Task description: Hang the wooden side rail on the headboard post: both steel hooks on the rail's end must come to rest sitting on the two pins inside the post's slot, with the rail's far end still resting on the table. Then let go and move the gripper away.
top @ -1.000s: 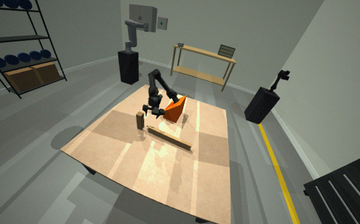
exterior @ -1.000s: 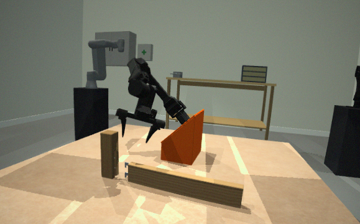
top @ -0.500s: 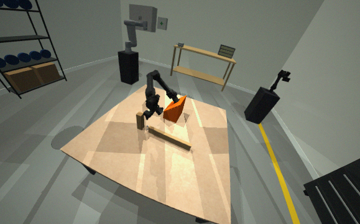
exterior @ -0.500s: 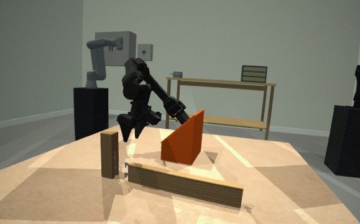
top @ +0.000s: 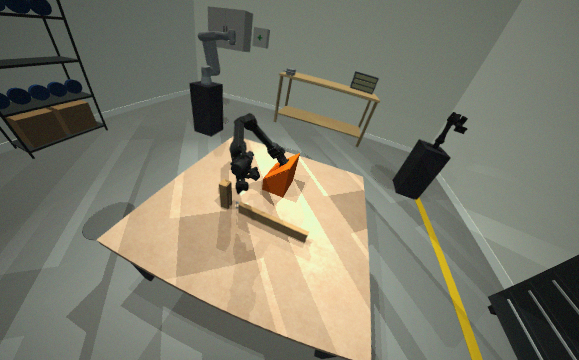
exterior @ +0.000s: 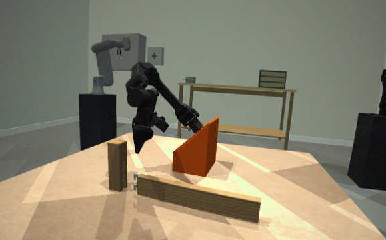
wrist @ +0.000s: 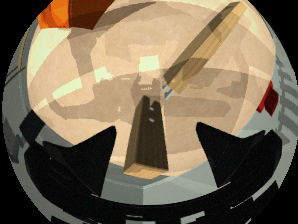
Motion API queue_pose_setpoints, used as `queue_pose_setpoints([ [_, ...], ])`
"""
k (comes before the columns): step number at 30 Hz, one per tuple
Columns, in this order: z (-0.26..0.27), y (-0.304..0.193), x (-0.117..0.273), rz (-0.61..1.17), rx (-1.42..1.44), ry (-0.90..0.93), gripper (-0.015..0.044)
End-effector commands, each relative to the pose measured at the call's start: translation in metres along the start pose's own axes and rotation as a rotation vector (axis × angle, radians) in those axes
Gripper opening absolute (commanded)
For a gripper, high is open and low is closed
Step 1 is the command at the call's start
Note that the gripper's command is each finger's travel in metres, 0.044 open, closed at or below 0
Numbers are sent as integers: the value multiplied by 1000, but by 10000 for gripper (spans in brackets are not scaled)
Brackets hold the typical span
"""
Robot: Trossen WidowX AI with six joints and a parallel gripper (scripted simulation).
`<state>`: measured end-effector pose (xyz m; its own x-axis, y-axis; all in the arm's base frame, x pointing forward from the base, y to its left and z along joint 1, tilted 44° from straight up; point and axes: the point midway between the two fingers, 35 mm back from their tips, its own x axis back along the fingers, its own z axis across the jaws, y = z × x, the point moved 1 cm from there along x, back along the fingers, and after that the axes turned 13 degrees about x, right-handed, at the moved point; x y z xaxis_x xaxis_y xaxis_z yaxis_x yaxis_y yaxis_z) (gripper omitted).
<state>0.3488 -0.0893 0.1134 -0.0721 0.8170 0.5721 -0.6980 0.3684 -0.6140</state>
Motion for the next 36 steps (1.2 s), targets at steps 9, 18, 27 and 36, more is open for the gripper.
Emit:
queue_pose_setpoints([
  [9,0,-2,1,4,5,1,440],
  [18,-39,14,1,-69,-217,-32,440],
  [27,-106,57,4,-221,-633,-8,440],
  [36,-107,59,-7,-221,-633,-8,440],
])
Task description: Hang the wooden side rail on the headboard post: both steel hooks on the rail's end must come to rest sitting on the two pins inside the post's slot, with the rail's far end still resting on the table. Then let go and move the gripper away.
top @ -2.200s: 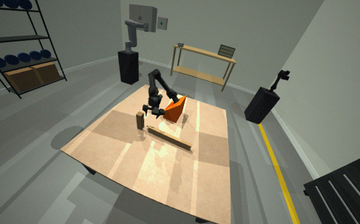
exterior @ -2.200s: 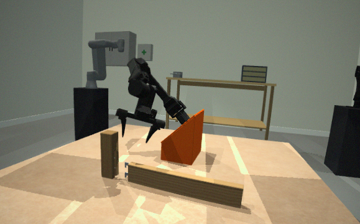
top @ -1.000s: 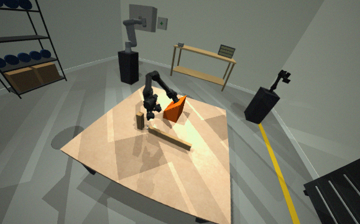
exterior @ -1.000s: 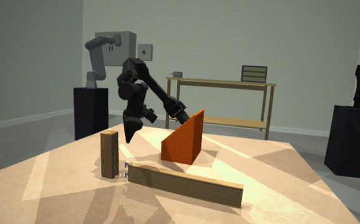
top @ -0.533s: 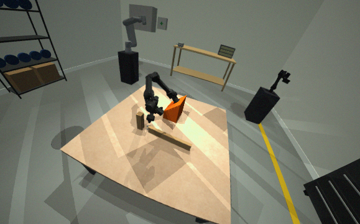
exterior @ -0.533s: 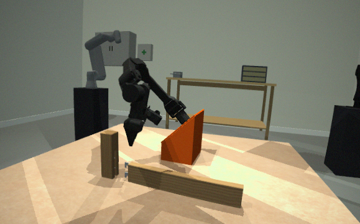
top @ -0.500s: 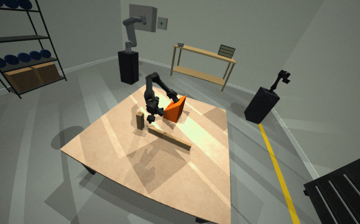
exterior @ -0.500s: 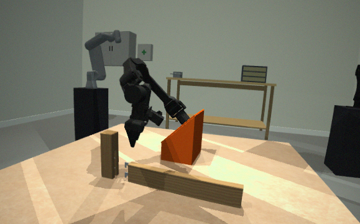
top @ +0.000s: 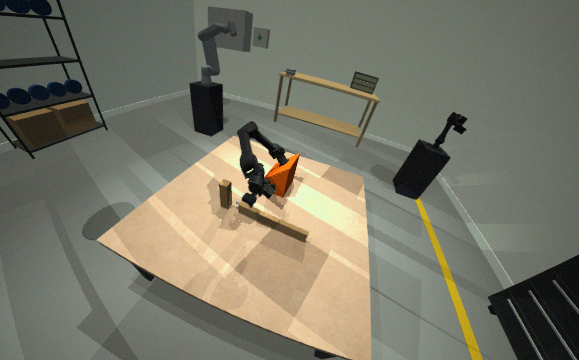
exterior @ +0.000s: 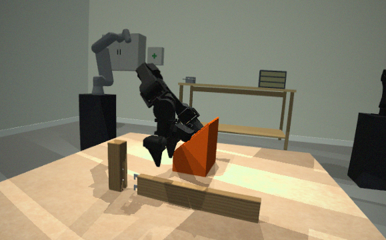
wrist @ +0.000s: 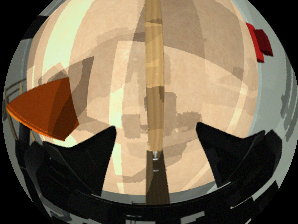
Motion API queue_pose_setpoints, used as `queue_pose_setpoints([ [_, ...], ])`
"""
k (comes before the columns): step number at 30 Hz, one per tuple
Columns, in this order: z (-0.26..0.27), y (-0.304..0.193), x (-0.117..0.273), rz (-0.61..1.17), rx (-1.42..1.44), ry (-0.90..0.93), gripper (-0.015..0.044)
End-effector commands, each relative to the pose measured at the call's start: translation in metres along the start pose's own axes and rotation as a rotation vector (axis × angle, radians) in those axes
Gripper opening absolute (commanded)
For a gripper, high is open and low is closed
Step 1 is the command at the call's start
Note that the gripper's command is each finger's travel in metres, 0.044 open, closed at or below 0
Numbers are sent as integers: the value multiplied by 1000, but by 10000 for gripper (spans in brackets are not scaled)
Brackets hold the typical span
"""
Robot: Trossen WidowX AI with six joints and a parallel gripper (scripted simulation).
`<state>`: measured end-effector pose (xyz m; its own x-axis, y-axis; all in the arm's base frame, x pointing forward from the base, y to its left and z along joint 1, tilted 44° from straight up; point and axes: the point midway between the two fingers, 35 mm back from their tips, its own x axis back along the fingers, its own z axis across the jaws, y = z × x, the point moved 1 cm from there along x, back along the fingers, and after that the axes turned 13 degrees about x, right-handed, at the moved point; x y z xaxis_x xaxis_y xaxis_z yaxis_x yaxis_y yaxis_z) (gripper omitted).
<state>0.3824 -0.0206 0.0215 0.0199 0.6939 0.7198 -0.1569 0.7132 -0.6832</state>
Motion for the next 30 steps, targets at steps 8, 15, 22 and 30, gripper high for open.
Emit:
queue_pose_setpoints([
  [8,-2,0,-37,-4,-12,-3,440],
  [15,-2,0,-50,-3,-12,-3,440],
  [22,-3,0,-61,-4,-12,-3,440],
  [30,-3,0,-74,-4,-12,-3,440],
])
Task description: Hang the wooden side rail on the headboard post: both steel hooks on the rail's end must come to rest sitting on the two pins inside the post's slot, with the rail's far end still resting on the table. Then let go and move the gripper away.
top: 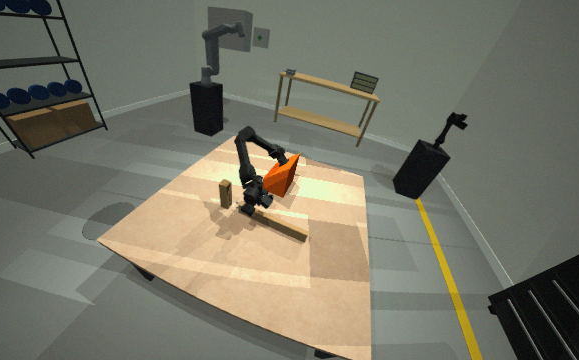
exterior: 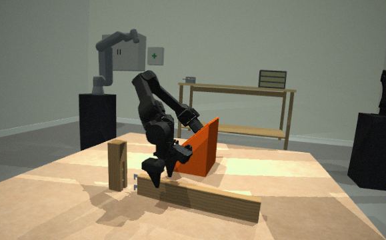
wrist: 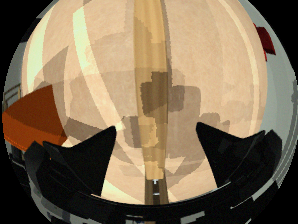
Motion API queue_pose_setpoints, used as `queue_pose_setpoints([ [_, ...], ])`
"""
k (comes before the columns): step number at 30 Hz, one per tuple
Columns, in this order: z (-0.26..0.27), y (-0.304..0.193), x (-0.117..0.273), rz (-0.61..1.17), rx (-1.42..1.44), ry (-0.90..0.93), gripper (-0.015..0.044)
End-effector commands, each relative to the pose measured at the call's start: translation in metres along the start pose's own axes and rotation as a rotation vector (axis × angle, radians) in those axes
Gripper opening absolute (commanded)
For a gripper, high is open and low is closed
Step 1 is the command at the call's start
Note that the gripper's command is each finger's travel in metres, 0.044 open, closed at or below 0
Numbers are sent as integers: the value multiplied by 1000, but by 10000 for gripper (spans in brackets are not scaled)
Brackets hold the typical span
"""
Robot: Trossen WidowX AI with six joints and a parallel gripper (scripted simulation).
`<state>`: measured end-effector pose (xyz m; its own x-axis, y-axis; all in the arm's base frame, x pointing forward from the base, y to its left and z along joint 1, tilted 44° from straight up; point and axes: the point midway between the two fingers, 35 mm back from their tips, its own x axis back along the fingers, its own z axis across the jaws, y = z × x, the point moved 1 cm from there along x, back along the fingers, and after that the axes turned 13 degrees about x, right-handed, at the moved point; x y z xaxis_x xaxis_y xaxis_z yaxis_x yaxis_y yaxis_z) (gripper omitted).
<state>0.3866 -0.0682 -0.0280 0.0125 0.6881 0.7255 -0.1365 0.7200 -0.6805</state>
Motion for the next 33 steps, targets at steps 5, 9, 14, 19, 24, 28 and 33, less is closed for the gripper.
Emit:
queue_pose_setpoints([
  [5,2,1,-14,4,9,5,440],
  [9,2,1,-20,4,9,6,440],
  [14,3,1,-28,5,9,6,440],
  [19,3,0,-36,5,9,6,440],
  [24,4,0,-44,6,9,6,440],
  [28,4,0,-46,7,9,6,414],
  [33,4,0,-46,7,9,6,282],
])
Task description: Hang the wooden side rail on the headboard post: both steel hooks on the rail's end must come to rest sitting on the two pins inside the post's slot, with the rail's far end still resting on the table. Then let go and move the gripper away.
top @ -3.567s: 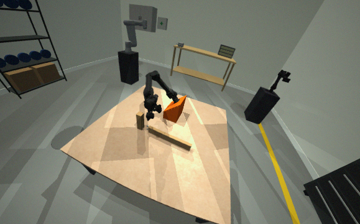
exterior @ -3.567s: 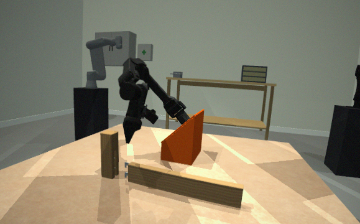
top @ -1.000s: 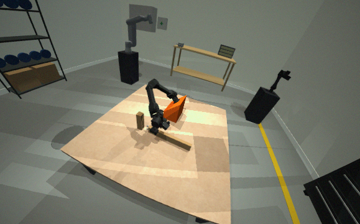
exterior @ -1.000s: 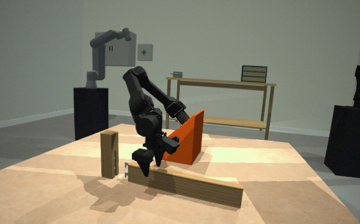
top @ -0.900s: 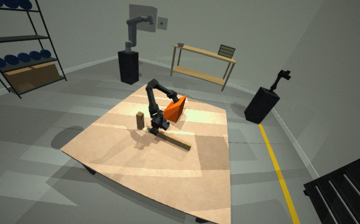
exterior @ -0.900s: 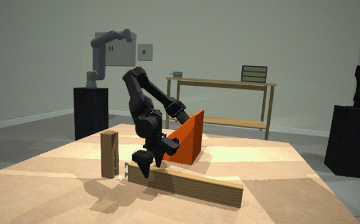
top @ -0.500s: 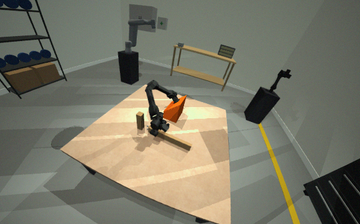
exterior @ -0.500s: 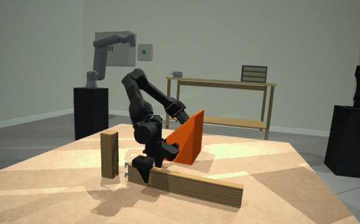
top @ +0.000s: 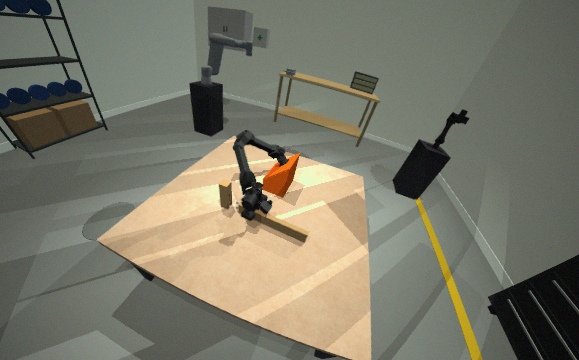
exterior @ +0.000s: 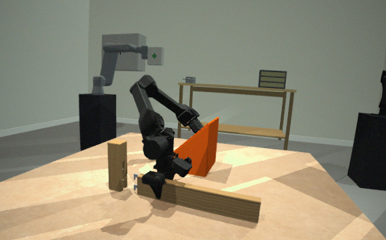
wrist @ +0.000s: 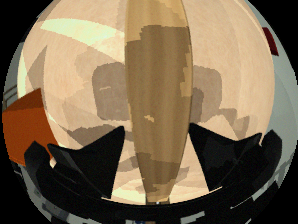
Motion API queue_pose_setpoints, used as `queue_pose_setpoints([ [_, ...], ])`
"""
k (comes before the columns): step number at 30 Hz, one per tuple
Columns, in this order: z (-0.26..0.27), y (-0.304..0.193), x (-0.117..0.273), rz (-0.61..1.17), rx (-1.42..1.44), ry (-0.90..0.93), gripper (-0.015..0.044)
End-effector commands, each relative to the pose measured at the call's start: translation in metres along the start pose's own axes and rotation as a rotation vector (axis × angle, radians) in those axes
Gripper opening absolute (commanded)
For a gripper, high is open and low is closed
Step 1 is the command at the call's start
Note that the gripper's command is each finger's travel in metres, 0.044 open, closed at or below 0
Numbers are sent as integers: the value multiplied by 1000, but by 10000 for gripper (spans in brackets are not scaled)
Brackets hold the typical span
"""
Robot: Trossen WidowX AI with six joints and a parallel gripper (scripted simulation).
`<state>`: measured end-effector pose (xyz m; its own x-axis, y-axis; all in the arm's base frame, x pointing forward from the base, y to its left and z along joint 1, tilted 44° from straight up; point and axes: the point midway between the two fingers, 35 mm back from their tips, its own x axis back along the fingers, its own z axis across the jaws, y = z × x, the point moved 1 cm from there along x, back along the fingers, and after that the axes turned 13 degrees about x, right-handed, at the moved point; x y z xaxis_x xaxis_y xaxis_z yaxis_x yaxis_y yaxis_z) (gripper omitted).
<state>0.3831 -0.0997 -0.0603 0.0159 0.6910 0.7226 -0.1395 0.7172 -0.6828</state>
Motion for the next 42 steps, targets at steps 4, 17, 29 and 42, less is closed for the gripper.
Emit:
queue_pose_setpoints([
  [4,1,0,-1,3,6,3,177],
  [17,1,0,-1,3,6,3,0],
  [29,6,1,0,3,73,3,0],
  [42,13,2,0,3,102,3,0],
])
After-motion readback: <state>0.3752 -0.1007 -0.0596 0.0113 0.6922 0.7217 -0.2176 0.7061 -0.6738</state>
